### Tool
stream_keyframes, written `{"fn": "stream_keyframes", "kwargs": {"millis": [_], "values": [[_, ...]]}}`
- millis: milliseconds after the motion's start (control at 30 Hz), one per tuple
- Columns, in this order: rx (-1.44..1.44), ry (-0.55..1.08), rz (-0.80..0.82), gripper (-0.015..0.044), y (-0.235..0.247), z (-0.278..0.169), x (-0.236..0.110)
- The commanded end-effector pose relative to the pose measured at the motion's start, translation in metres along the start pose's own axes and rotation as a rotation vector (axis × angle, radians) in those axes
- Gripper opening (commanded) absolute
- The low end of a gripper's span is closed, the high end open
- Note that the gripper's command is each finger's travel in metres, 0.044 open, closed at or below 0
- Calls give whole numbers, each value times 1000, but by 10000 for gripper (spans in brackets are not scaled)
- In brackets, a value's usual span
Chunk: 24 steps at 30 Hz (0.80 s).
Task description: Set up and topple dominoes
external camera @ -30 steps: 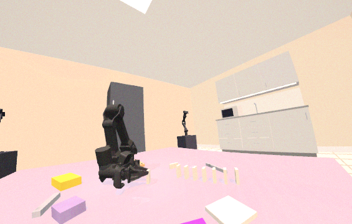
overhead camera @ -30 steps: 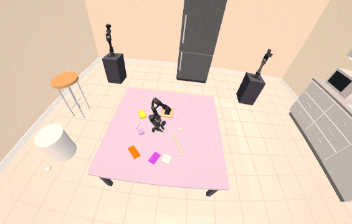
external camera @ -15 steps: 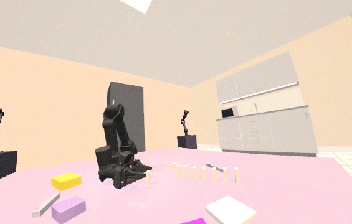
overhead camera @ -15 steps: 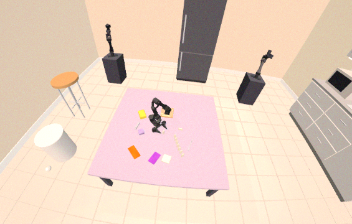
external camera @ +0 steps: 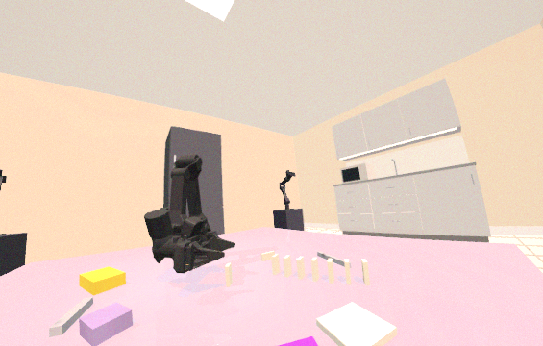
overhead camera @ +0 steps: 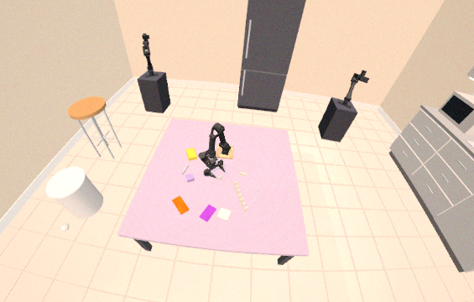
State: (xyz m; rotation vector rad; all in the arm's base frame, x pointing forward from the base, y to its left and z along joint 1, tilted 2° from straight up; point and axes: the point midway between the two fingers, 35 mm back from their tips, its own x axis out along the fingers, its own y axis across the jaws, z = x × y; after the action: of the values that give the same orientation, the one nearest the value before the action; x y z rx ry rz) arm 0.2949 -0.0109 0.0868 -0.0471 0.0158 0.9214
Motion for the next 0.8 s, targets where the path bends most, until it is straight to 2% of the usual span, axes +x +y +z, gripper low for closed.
{"fn": "stream_keyframes", "kwargs": {"millis": [0,167,333,500,767], "values": [[42,78,-65,440,-29,1,16],[141,305,-160,440,-62,-4,45],[141,599,-202,440,-71,-5,66],[95,775,-206,440,-69,3,72],[69,1054,-149,440,-45,13,63]]}}
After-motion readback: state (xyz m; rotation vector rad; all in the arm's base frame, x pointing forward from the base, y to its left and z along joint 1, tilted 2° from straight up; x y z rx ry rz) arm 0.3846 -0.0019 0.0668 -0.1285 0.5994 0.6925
